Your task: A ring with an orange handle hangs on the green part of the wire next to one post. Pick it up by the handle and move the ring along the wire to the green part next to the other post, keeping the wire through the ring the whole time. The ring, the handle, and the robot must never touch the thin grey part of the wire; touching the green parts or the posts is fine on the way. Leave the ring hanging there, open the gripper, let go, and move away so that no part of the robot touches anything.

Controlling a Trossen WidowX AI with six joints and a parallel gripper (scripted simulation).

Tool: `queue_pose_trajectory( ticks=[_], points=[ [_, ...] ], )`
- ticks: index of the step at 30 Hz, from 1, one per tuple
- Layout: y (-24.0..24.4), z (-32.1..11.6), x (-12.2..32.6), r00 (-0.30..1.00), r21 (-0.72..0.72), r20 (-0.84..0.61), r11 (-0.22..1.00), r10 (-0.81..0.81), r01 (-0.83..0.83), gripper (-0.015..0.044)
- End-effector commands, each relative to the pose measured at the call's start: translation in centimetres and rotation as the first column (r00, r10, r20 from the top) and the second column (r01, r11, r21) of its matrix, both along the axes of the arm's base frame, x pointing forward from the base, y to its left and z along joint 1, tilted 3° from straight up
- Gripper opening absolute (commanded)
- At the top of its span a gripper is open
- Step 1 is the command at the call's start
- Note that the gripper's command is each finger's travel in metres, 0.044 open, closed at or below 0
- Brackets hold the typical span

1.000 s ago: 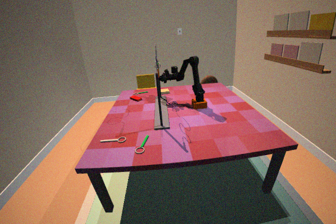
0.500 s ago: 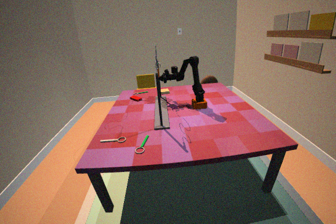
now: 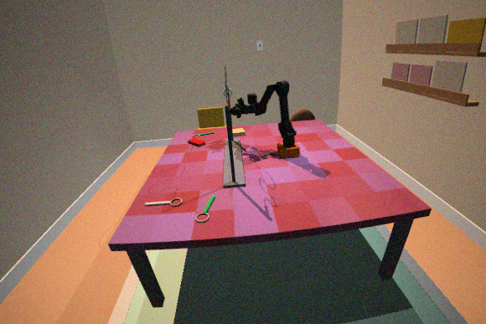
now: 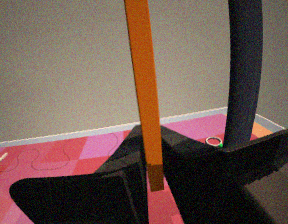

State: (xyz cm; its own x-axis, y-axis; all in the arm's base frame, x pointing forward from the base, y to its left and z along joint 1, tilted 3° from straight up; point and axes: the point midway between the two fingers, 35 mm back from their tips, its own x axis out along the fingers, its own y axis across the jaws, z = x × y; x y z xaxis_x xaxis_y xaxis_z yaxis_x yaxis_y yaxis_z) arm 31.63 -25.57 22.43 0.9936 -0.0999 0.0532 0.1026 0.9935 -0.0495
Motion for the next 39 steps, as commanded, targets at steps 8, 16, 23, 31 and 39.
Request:
queue_pose_trajectory(
  ticks=[8,16,23,31,39],
  points=[
    [0.1,0.3,0.0,1.0,-0.007,0.002,1.0,0.004,-0.004,-0.015],
    [0.1,0.3,0.0,1.0,-0.007,0.002,1.0,0.004,-0.004,-0.015],
    [0.6,0.2,0.0,1.0,-0.006,0.002,1.0,0.004,-0.004,-0.015],
    [1.4,0.2,0.1,1.0,-0.005,0.001,1.0,0.005,-0.005,-0.015],
    [2.3,0.1,0.2,1.0,0.0,0.002,1.0,0.006,-0.006,-0.015]
  ],
)
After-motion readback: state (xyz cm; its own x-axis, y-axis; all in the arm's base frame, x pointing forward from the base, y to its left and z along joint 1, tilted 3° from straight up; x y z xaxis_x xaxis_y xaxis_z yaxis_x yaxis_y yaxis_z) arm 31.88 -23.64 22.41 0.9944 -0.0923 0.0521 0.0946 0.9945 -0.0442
